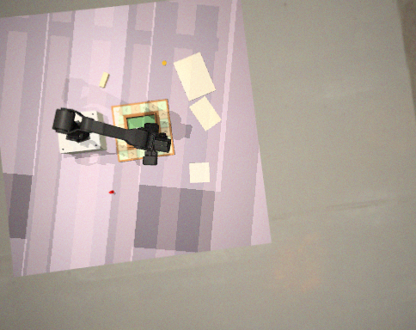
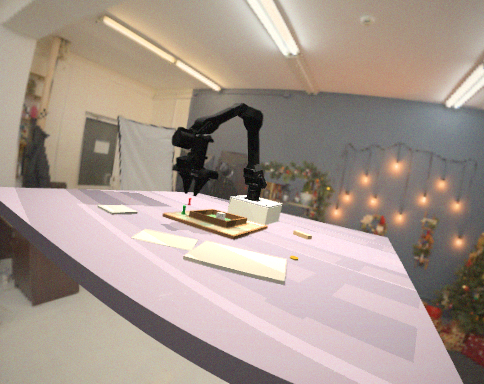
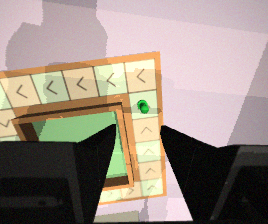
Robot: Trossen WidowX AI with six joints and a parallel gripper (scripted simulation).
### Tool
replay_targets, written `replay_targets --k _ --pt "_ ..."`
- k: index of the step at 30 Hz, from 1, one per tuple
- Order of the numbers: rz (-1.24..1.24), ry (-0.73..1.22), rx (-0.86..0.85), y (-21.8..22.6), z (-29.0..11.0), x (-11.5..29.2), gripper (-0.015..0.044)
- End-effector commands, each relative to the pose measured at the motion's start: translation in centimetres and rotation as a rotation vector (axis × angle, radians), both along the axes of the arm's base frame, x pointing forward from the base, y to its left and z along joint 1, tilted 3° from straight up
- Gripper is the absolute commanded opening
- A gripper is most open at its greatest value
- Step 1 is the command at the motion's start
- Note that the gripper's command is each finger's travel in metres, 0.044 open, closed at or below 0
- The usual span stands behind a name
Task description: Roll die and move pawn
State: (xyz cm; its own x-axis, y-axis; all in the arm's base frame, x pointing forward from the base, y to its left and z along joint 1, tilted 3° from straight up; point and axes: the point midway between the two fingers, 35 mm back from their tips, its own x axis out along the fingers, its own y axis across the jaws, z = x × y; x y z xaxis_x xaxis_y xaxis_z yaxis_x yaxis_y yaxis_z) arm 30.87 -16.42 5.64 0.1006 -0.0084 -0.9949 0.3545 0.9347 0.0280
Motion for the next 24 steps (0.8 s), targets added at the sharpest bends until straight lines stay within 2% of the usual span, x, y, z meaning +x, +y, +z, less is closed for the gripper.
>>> replay_targets --k 1,24 --pt "-0.011 0.021 0.015 -1.6 -1.0 0.3 0.0200" --pt "-0.011 0.021 0.015 -1.5 -3.8 0.6 0.0200"
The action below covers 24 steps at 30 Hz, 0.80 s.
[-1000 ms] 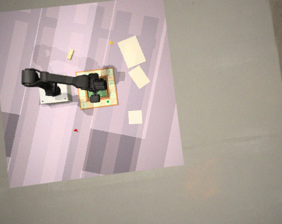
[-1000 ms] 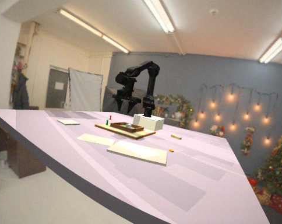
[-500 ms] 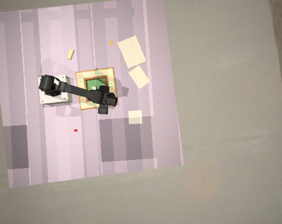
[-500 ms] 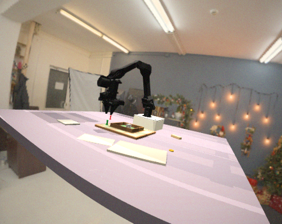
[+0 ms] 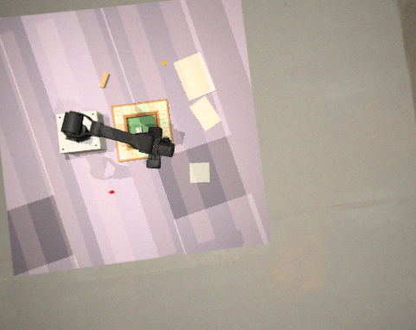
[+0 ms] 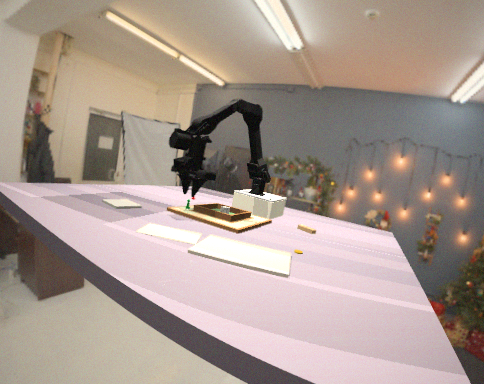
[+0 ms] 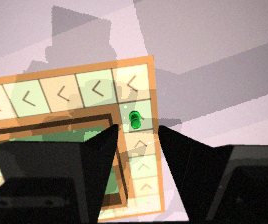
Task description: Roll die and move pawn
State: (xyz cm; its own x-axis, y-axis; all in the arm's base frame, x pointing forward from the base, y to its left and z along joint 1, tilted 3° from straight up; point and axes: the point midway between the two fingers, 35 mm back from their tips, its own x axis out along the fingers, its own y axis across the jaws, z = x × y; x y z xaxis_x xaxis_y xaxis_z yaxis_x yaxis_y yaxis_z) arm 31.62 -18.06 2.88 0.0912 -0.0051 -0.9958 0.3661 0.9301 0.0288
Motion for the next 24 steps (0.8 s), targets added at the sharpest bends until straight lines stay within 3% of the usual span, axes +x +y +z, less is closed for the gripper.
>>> replay_targets --k 1,19,24 --pt "0.001 0.012 0.011 0.2 -1.2 -0.1 0.0200" --pt "0.001 0.012 0.011 0.2 -3.9 0.1 0.0200" --pt "0.001 0.012 0.011 0.2 -3.9 0.1 0.0069"
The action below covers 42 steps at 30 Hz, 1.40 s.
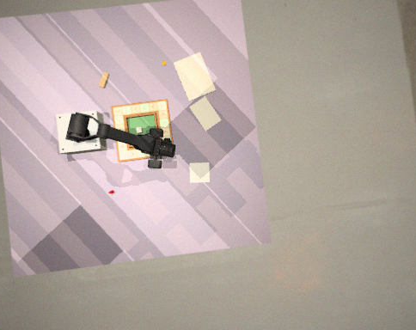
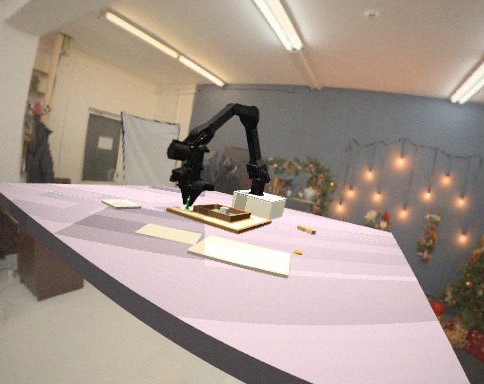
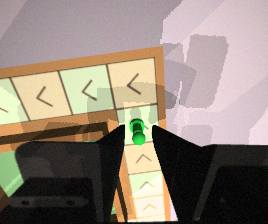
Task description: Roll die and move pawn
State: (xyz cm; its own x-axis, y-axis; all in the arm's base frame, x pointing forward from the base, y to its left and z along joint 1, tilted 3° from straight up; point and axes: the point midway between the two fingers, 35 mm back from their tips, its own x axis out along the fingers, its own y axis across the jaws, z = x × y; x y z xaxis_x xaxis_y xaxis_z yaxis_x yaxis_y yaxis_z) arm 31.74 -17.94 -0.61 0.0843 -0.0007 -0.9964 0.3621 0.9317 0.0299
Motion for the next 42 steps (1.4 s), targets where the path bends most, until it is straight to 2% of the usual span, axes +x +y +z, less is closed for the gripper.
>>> replay_targets --k 1,7,13,30,36,42 --pt "-0.003 0.005 0.007 0.1 -0.4 -0.1 0.0043" --pt "-0.003 0.005 0.007 0.1 -0.4 -0.1 0.0003" --pt "-0.003 0.005 0.007 0.0 0.1 0.0 0.0000" --pt "-0.003 0.005 0.006 -0.4 12.2 -1.2 0.0000" --pt "-0.003 0.004 0.006 -0.2 11.9 -0.8 0.0000" --pt "-0.003 0.002 0.008 1.6 8.2 2.5 0.0000"
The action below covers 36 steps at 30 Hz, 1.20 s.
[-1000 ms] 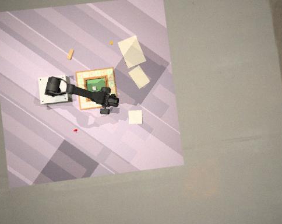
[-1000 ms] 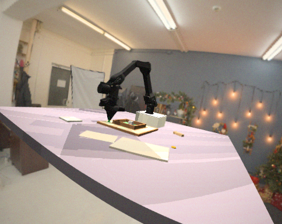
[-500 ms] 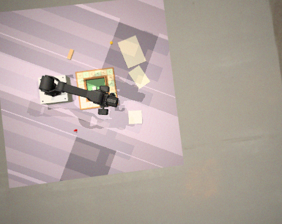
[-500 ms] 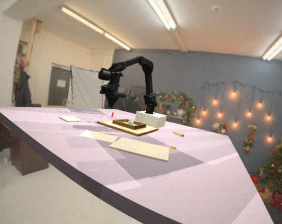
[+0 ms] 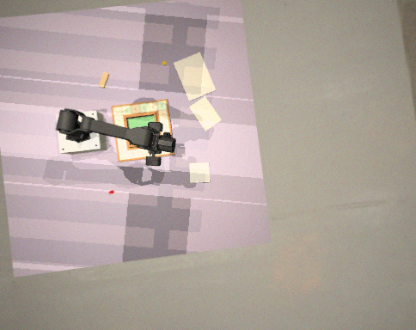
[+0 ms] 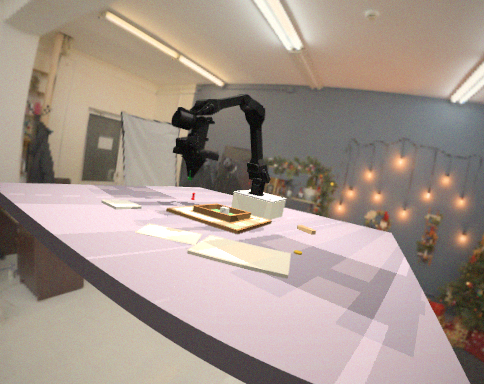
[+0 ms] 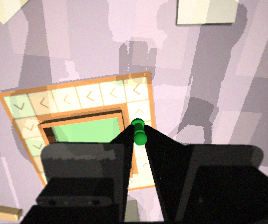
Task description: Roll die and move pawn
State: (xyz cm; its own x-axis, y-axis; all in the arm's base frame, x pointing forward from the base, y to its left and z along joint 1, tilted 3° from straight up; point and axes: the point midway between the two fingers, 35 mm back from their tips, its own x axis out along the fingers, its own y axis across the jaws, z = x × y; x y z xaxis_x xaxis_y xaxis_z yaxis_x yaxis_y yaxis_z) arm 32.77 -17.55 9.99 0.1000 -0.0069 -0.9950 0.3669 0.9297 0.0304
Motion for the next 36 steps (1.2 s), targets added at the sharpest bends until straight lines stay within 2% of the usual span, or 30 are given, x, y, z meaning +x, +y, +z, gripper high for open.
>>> replay_targets --k 1,5,11,17,36 --pt "0.003 0.017 0.014 1.6 -3.1 2.0 0.0000" --pt "0.003 0.016 0.015 3.0 -5.3 3.6 0.0000" --pt "0.003 0.016 0.015 3.1 -5.8 3.7 0.0000" --pt "0.003 0.016 0.016 3.1 -8.8 3.9 0.0000" --pt "0.003 0.016 0.016 3.1 -10.5 4.1 0.0000"
